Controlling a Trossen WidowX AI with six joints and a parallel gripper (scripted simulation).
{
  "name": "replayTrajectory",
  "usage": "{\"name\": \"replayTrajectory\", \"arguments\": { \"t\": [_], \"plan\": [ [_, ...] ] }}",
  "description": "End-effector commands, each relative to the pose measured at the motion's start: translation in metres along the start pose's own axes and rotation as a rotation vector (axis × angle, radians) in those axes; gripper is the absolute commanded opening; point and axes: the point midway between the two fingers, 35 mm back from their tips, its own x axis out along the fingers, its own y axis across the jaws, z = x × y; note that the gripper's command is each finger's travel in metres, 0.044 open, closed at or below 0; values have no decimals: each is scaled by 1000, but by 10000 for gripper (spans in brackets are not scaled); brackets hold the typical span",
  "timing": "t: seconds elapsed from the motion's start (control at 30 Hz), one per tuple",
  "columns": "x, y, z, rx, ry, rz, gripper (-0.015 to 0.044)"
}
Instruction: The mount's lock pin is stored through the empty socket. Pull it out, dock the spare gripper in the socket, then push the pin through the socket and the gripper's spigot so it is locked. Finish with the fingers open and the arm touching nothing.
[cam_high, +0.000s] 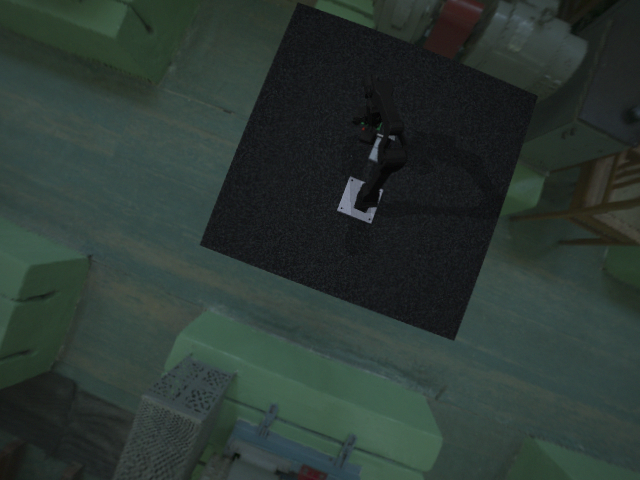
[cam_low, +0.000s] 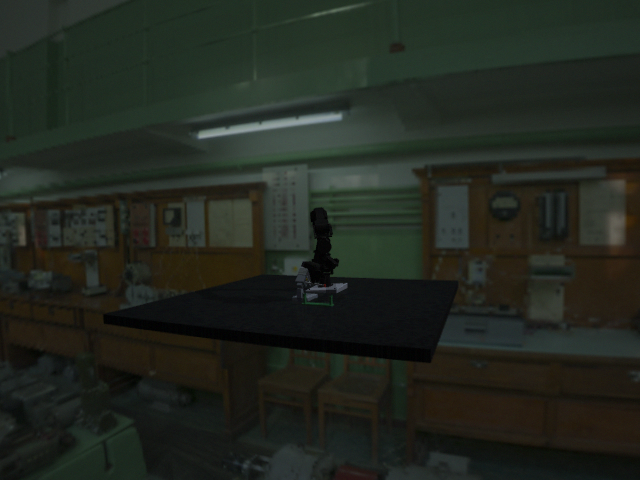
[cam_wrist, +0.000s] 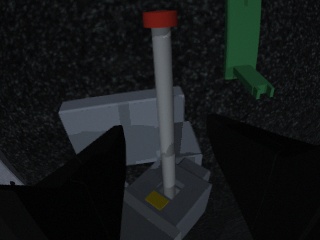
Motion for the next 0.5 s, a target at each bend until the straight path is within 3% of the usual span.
{"name": "replayTrajectory", "arguments": {
  "t": [0.0,0.47],
  "plan": [
    [-8,0,4,1,-1,1,200],
    [-41,-2,16,-5,-1,-9,200]
  ]
}}
